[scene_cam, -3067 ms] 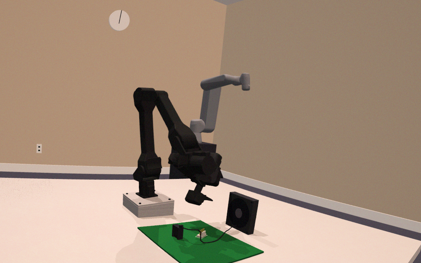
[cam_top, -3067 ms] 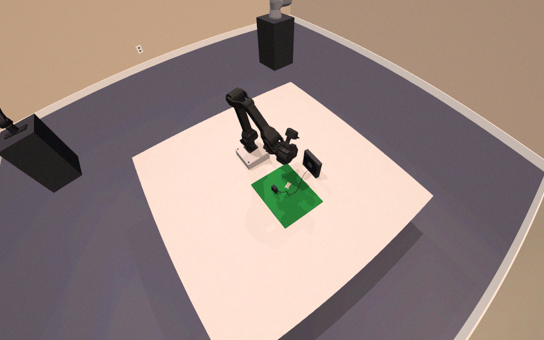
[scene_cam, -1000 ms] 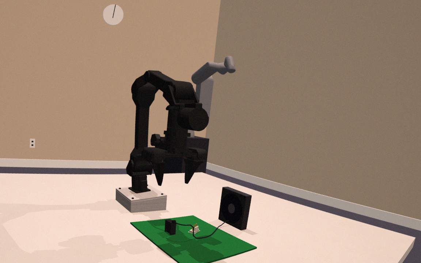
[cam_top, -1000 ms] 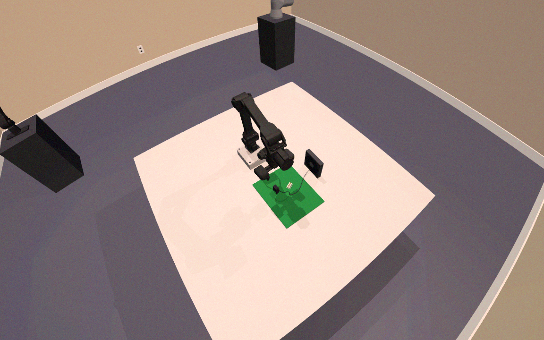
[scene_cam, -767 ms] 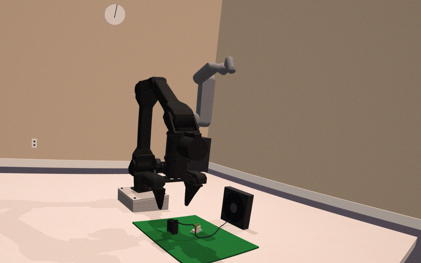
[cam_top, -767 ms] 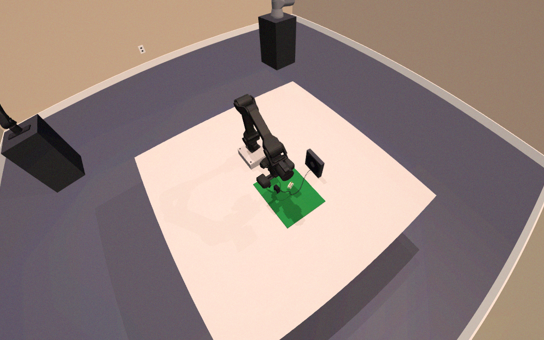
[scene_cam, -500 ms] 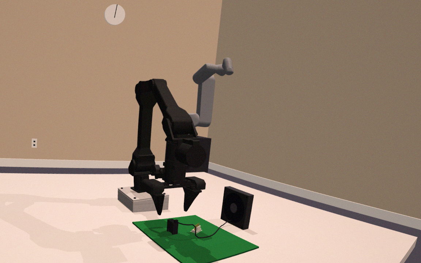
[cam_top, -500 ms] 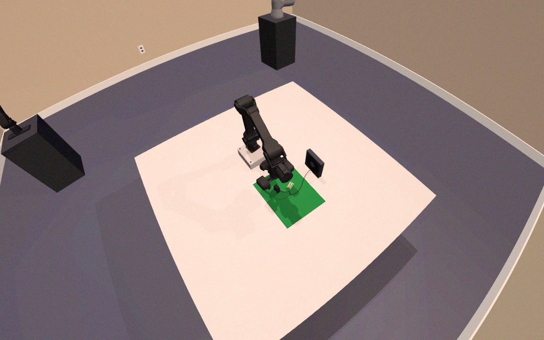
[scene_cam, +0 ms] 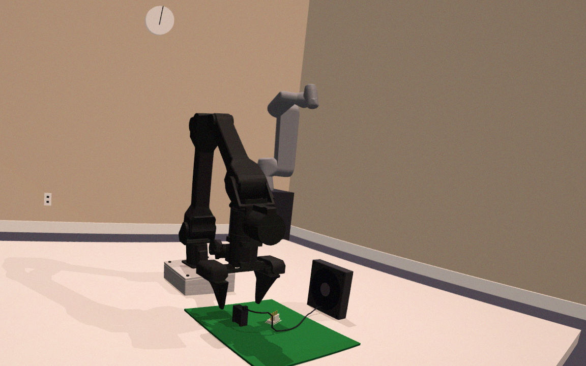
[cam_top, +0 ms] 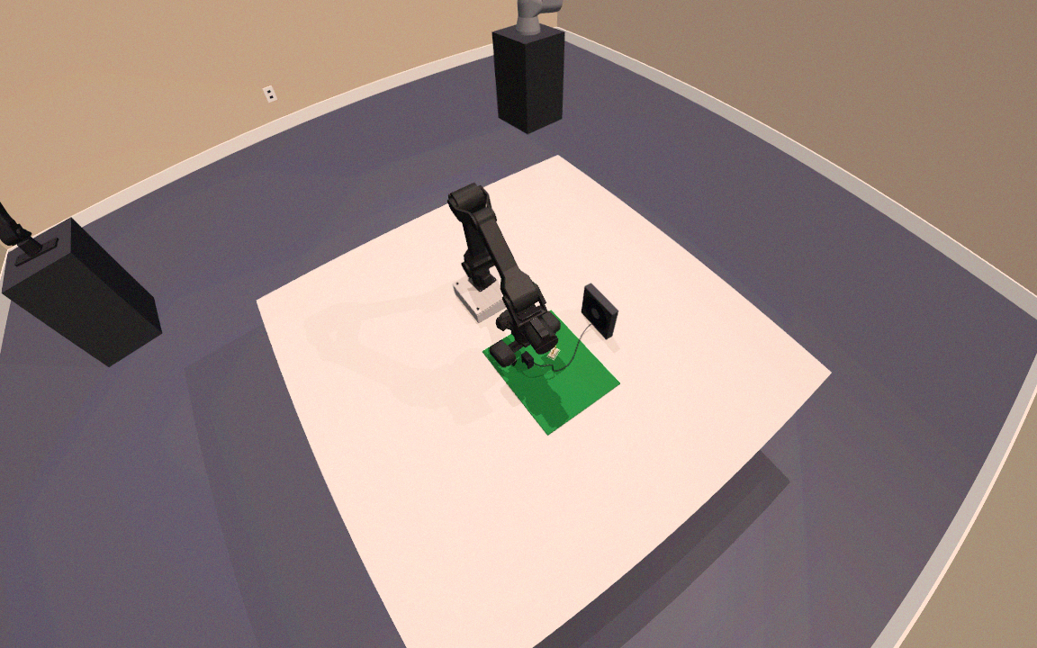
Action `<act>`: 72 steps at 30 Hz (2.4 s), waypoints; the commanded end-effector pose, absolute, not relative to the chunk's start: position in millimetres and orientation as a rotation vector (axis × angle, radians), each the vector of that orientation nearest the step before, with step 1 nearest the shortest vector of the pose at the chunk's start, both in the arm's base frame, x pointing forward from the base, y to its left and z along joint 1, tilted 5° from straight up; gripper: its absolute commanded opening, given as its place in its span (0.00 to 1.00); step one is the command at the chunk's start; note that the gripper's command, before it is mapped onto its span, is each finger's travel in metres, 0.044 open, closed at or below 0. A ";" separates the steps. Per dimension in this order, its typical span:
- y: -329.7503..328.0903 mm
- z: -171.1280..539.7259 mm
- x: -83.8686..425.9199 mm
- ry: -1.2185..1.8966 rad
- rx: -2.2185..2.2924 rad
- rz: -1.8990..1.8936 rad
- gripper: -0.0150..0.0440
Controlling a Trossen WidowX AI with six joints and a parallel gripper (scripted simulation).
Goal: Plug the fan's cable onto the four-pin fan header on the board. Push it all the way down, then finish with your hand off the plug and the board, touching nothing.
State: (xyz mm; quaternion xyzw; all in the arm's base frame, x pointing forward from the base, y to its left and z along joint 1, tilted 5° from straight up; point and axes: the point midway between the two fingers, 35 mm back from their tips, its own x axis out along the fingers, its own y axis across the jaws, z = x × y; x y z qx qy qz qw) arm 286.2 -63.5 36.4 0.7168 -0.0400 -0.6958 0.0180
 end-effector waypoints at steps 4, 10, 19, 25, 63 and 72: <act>-65.1 23.0 284.6 -0.125 2.214 -2.167 1.00; -65.9 13.3 284.2 -0.125 2.214 -2.167 1.00; -66.4 6.2 283.7 -0.125 2.214 -2.167 1.00; -65.6 8.7 285.0 -0.124 2.223 -2.166 0.73; -47.2 56.2 291.4 0.286 1.987 -1.977 0.25; -35.6 55.3 296.6 0.559 1.787 -1.802 0.25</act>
